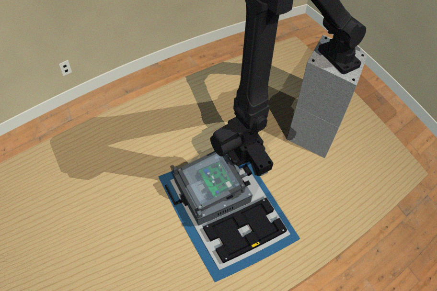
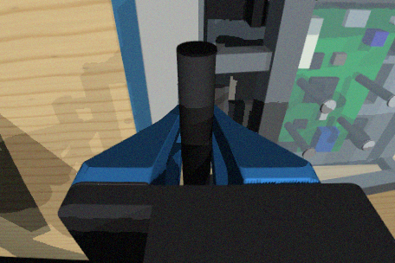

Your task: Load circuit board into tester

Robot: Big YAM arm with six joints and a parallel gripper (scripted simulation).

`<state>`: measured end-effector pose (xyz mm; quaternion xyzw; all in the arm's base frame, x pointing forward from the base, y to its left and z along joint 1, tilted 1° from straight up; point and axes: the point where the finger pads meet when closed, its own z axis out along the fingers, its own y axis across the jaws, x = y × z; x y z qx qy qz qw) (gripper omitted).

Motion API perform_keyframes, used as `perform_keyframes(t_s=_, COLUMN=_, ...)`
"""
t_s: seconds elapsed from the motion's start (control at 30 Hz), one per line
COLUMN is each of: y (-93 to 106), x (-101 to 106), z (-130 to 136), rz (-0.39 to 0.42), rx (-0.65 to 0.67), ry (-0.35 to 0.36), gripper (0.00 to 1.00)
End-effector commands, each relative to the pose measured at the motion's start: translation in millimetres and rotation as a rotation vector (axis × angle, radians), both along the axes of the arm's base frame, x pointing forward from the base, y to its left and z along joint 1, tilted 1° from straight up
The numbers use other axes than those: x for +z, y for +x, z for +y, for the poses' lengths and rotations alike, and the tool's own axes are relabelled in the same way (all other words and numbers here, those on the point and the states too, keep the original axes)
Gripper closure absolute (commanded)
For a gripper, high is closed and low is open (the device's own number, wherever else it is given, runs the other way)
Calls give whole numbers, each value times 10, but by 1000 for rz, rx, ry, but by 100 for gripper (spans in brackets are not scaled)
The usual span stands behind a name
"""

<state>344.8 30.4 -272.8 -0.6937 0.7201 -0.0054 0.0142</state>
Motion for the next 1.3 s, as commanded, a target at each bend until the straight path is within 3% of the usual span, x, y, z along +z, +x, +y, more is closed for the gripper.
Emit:
perform_keyframes(t_s=0.0, y=-8, x=-92, z=9, rz=1, rx=0, ry=-2, gripper=100)
perform_keyframes(t_s=1.27, y=-26, x=-253, z=7, rz=3, rx=0, ry=-2, gripper=100)
